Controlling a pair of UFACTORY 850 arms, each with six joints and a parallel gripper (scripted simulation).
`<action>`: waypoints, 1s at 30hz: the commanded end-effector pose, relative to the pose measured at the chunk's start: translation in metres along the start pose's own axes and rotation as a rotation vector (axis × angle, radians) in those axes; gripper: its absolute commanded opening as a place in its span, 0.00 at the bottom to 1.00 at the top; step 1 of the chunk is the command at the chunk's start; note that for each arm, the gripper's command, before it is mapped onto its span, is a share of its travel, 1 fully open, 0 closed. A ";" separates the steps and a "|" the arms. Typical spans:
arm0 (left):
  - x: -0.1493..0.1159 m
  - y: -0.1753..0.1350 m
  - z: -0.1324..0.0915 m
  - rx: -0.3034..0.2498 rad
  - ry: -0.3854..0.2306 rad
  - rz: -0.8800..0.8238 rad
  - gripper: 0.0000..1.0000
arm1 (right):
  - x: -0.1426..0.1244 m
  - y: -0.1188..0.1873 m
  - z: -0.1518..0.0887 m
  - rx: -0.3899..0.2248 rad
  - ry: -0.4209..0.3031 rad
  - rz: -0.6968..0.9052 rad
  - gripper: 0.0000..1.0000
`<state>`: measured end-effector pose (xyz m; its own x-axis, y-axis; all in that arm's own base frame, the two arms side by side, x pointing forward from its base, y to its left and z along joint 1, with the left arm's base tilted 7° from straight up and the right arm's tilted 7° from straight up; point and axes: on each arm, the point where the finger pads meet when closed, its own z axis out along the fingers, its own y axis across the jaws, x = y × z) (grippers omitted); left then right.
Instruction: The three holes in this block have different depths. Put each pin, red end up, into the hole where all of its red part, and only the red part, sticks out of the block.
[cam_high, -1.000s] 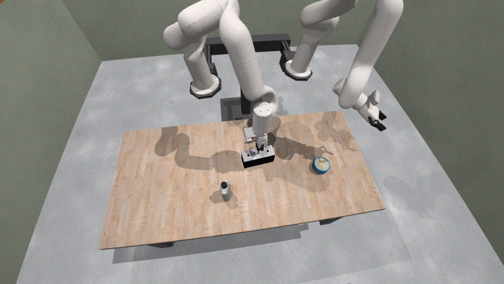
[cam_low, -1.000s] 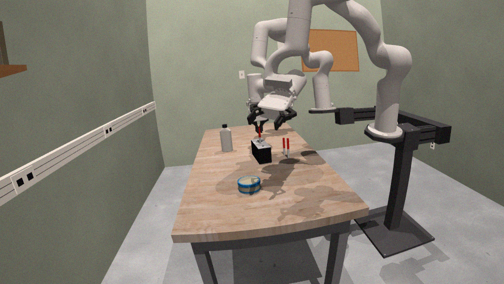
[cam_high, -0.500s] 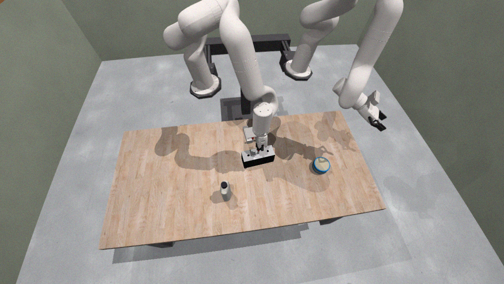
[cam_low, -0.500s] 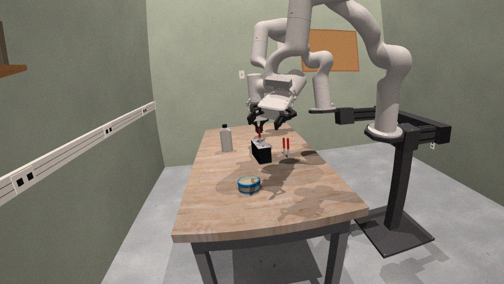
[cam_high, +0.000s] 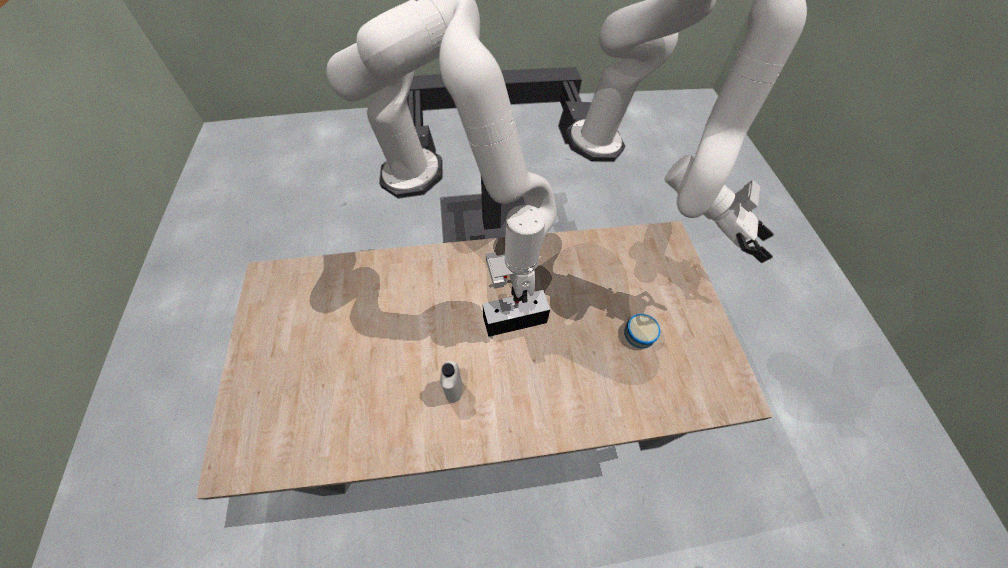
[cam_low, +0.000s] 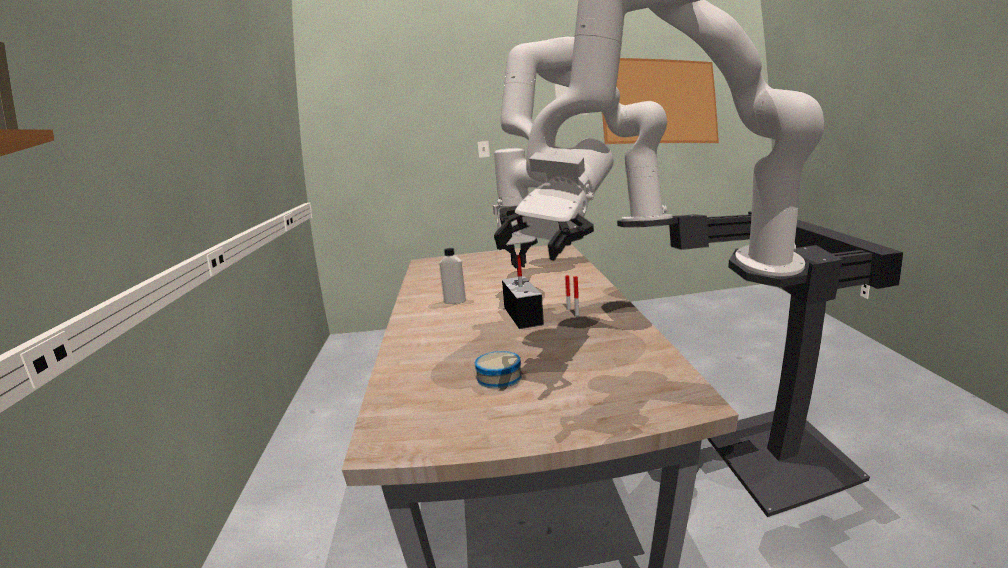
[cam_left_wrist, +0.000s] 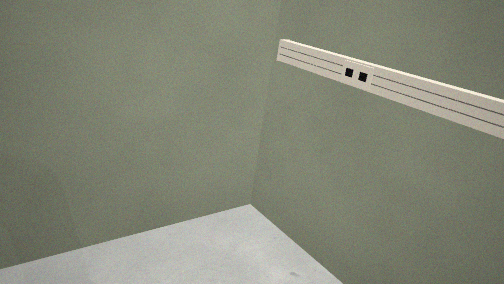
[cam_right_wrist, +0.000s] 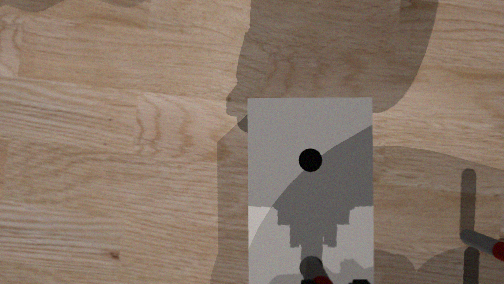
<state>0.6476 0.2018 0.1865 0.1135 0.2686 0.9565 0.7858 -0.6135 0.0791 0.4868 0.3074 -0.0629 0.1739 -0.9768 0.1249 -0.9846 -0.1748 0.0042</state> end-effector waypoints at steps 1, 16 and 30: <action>0.001 0.001 0.000 -0.001 0.002 -0.001 1.00 | 0.000 -0.002 -0.001 0.001 0.000 -0.001 0.00; 0.001 0.001 0.000 -0.001 0.002 -0.001 1.00 | 0.000 -0.002 -0.001 0.001 0.000 -0.001 0.00; 0.001 0.001 0.000 -0.001 0.002 -0.001 1.00 | 0.000 -0.002 0.002 0.002 -0.001 0.000 0.00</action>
<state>0.6476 0.2018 0.1865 0.1135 0.2686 0.9565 0.7858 -0.6135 0.0791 0.4877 0.3068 -0.0653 0.1739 -0.9767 0.1260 -0.9846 -0.1747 0.0052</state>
